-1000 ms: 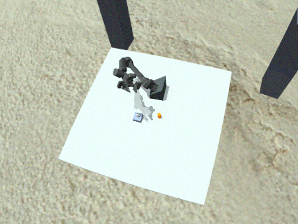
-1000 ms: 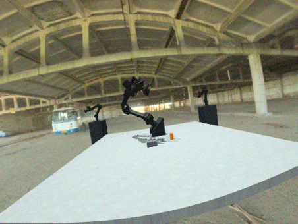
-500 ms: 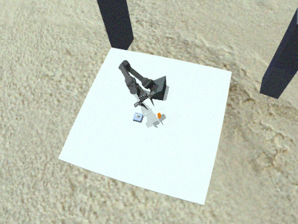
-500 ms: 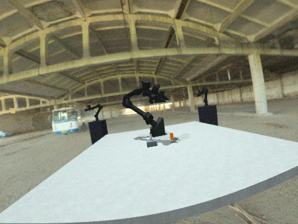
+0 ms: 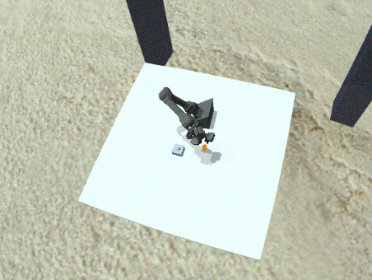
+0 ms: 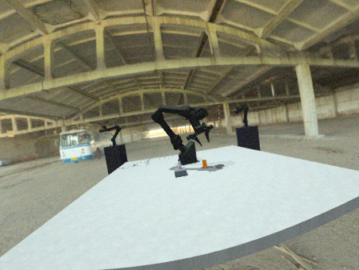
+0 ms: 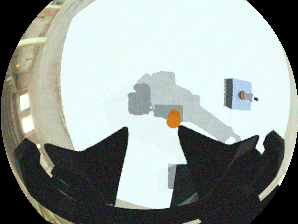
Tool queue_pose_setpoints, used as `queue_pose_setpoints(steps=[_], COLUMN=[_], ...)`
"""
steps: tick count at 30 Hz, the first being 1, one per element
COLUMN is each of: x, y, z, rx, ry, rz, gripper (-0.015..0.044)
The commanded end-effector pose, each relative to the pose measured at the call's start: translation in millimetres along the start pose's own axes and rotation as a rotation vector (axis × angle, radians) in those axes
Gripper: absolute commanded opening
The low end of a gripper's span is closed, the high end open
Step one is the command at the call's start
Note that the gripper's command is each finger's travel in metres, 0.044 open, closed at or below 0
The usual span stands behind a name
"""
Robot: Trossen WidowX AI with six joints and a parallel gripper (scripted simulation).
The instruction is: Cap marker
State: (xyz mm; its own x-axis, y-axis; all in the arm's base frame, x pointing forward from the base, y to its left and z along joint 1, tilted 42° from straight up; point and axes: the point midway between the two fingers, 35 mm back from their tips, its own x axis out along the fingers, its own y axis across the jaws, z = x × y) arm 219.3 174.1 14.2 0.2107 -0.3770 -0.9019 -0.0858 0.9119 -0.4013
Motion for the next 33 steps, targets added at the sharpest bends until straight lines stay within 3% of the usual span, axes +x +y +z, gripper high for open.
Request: queue_pose_setpoints(steps=[1, 10, 15, 33], x=[39.4, 39.1, 69.9, 97.7], y=[-14.4, -15.3, -26.9, -35.9], z=[-27.4, -28.5, -35.2, -36.6], rx=[0.297, 0.297, 0.297, 0.297], ry=[0.034, 0.034, 0.034, 0.033], rz=[-0.313, -0.313, -0.314, -0.314], gripper=[0.025, 0.025, 0.025, 0.025])
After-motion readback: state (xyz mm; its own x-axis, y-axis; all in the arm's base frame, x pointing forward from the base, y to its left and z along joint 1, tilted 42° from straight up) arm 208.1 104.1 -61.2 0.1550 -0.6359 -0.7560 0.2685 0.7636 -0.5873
